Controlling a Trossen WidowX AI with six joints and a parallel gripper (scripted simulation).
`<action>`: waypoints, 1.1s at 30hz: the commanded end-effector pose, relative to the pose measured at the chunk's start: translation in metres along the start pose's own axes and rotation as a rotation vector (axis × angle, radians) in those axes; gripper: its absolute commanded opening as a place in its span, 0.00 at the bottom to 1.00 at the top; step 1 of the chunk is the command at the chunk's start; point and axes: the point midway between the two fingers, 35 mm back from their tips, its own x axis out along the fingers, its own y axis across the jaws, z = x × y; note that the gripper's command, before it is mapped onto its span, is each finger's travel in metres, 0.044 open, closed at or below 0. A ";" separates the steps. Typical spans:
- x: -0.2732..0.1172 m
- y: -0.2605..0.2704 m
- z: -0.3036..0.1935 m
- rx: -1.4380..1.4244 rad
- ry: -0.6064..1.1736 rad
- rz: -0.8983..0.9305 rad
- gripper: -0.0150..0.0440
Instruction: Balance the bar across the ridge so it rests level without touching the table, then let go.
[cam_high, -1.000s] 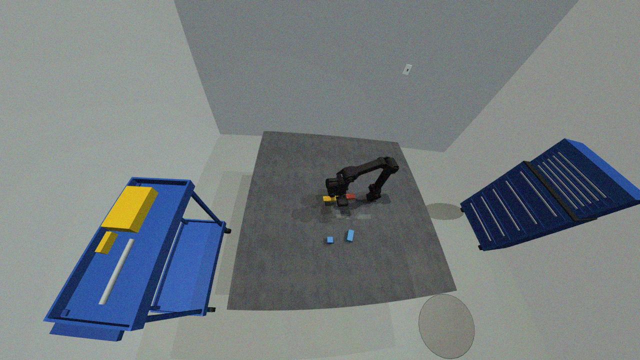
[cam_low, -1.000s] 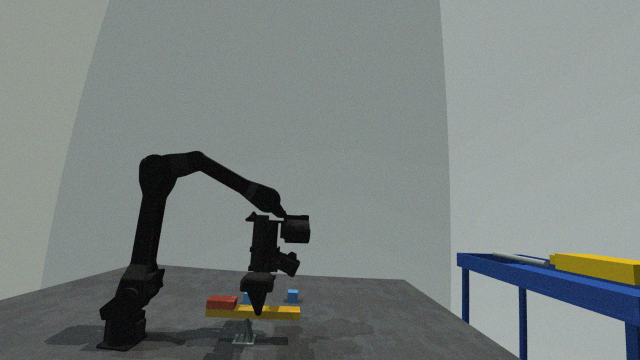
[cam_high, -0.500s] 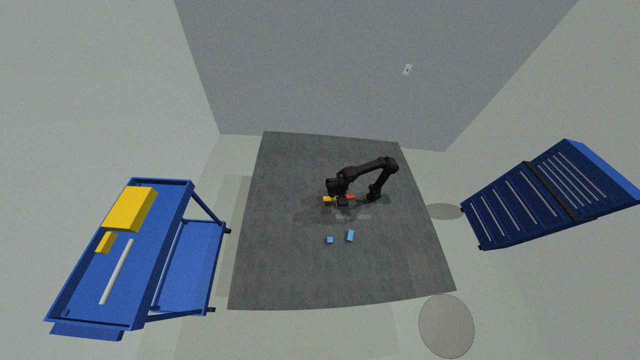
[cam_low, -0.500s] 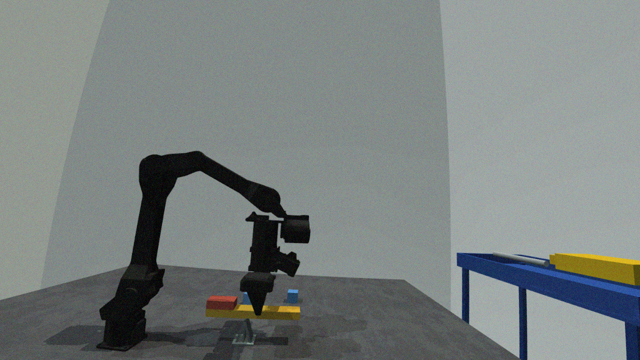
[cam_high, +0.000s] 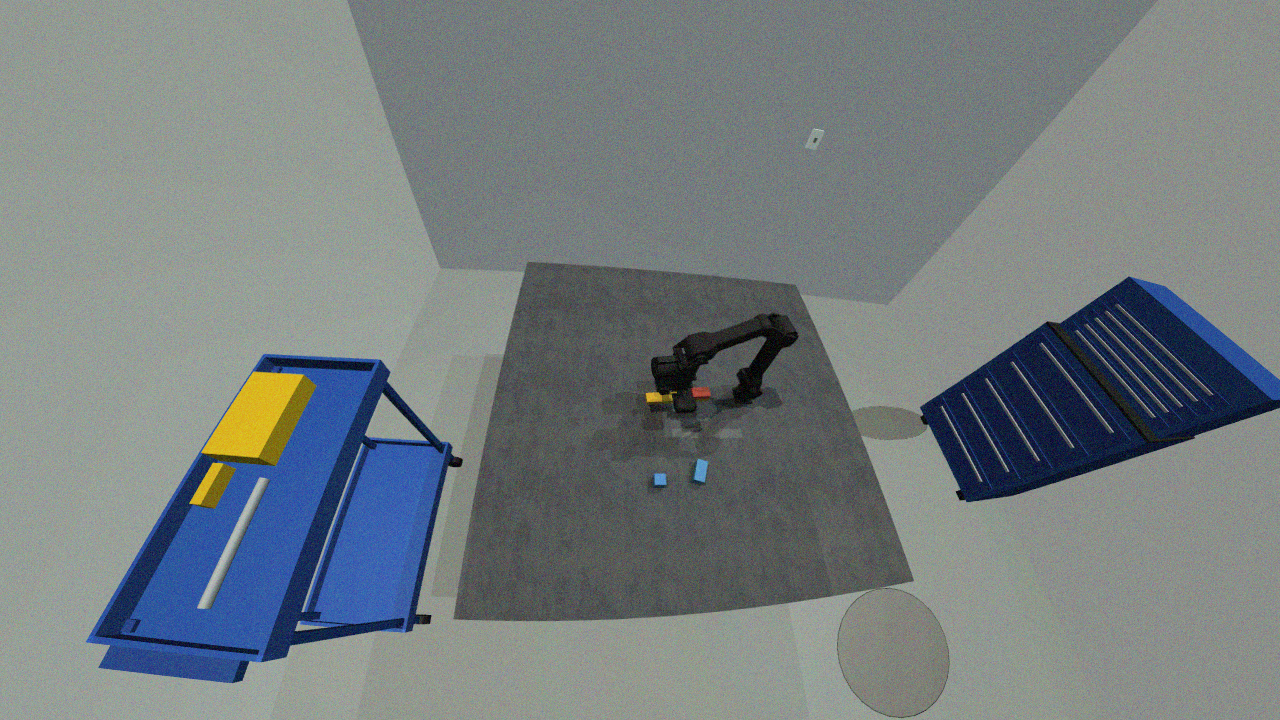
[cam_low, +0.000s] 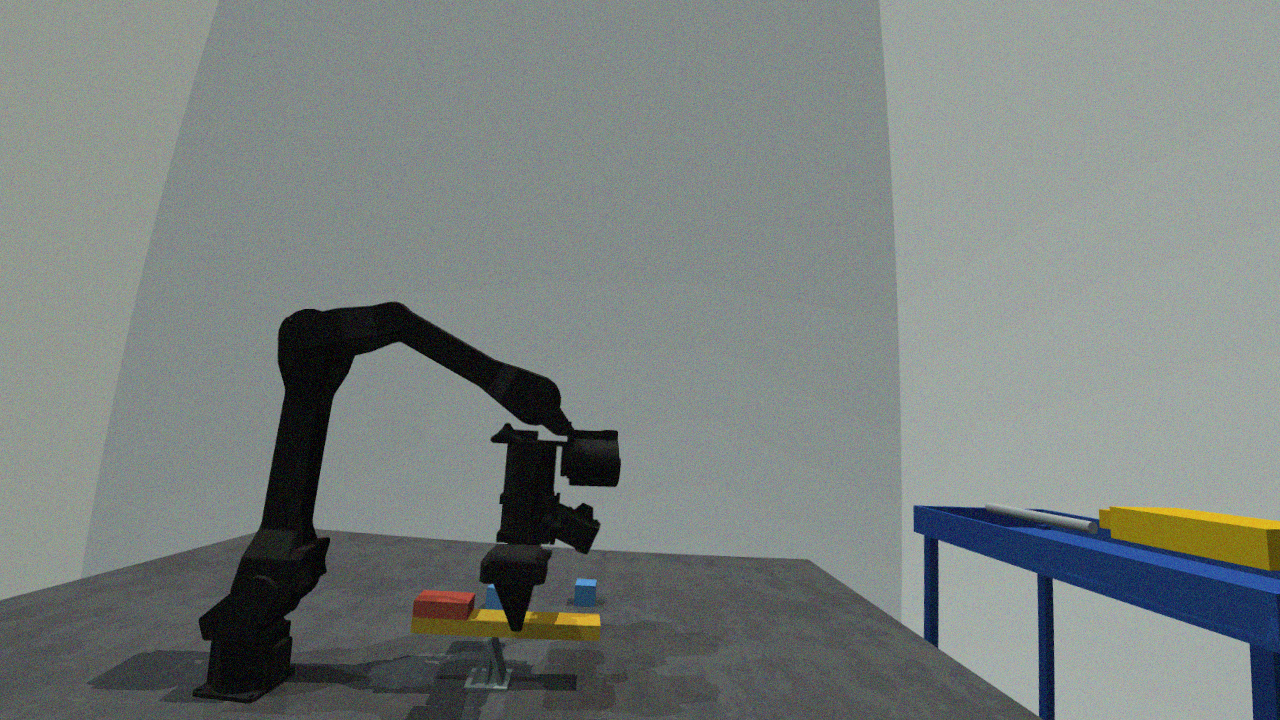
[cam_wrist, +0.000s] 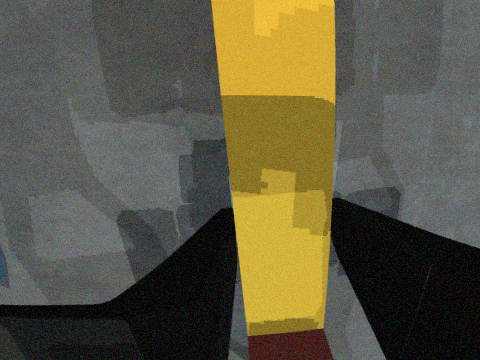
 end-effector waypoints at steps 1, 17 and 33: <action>0.000 0.000 0.000 0.000 0.000 0.000 0.54; 0.000 0.000 0.000 0.000 0.000 0.000 0.55; 0.000 0.000 0.000 0.000 0.000 0.000 0.75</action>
